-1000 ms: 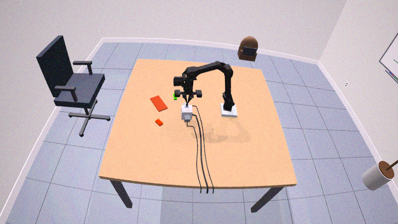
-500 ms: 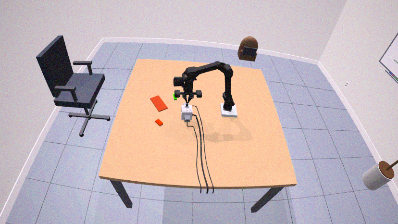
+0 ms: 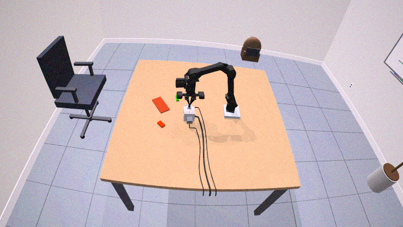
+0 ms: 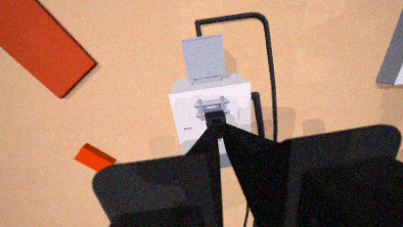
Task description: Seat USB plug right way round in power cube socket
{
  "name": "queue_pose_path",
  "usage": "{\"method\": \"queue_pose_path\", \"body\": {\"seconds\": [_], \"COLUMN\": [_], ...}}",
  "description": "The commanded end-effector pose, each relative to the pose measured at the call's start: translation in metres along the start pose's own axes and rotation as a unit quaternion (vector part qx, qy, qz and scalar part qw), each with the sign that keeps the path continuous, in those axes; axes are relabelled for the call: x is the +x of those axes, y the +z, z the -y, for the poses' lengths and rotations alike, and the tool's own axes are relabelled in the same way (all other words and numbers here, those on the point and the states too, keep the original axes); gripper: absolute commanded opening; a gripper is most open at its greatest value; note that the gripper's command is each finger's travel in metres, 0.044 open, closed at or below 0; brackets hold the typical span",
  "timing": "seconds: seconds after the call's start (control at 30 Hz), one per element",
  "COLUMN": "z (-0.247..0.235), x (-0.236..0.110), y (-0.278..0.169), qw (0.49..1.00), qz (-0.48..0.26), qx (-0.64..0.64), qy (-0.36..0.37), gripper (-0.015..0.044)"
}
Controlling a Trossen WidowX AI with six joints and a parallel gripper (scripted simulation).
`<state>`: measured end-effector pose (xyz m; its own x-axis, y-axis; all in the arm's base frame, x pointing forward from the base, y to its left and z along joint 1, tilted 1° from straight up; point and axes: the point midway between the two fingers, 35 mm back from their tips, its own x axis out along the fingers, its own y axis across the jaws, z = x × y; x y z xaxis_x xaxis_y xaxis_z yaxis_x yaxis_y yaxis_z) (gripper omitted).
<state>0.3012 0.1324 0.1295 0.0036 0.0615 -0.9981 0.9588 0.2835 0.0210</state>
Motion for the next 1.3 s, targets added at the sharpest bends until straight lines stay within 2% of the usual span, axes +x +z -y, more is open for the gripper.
{"method": "queue_pose_path", "body": {"seconds": [0.0, 1.27], "z": [-0.0001, -0.0001], "x": [0.001, 0.0056], "y": [-0.0003, 0.0001], "qw": [1.0, 1.0], "qz": [-0.002, -0.002], "qx": [0.002, 0.002], "qy": [0.0, 0.0], "gripper": [0.0, 0.0]}}
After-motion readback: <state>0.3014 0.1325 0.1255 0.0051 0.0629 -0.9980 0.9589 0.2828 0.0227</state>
